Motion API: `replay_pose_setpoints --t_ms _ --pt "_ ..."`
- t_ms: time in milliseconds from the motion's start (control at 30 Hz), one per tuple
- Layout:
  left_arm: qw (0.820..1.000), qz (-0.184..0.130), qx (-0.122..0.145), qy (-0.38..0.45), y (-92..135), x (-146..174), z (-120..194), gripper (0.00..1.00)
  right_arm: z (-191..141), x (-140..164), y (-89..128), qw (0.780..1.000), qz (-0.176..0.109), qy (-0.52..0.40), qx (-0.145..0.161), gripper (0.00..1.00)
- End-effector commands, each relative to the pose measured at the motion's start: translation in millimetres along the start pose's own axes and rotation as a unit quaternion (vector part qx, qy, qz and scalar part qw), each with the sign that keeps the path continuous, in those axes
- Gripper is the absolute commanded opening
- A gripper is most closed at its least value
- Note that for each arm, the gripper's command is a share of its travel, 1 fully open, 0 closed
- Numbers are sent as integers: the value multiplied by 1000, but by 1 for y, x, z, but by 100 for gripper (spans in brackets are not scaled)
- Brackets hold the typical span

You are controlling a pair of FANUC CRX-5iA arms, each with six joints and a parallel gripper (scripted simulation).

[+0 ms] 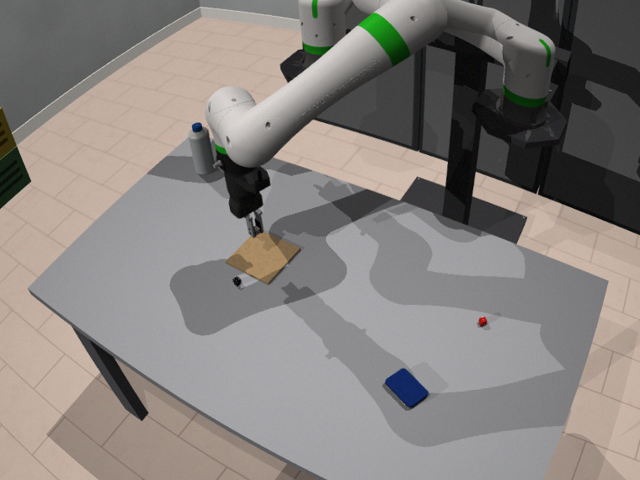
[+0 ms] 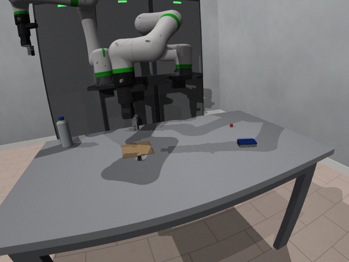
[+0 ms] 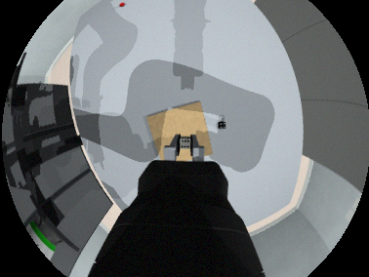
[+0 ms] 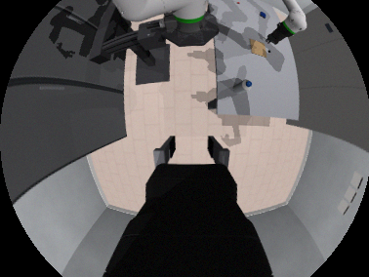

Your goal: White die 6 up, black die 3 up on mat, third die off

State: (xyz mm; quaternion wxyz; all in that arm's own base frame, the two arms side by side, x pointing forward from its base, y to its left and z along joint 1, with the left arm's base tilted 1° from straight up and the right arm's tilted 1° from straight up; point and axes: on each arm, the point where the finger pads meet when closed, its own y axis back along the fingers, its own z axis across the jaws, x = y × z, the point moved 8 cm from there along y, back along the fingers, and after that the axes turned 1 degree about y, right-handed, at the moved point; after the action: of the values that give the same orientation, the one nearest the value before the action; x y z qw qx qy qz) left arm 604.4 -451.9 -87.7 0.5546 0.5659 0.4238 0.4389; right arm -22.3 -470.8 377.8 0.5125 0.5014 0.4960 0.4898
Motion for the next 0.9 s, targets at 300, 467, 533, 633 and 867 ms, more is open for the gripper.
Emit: replay_pose_setpoints --t_ms 300,467,533,633,867 --pt "985 -4 0 -172 2 -19 6 34 0 0 1 1000 -1 0 0 100" --pt "981 -4 0 -193 2 -21 6 34 0 0 1 1000 -1 0 0 100" --pt "981 -4 0 -195 2 -22 6 34 0 0 1 1000 -1 0 0 100" --pt "981 -4 0 -195 2 -22 6 34 0 0 1 1000 -1 0 0 100" --pt "981 -4 0 -195 2 -22 6 34 0 0 1 1000 -1 0 0 100"
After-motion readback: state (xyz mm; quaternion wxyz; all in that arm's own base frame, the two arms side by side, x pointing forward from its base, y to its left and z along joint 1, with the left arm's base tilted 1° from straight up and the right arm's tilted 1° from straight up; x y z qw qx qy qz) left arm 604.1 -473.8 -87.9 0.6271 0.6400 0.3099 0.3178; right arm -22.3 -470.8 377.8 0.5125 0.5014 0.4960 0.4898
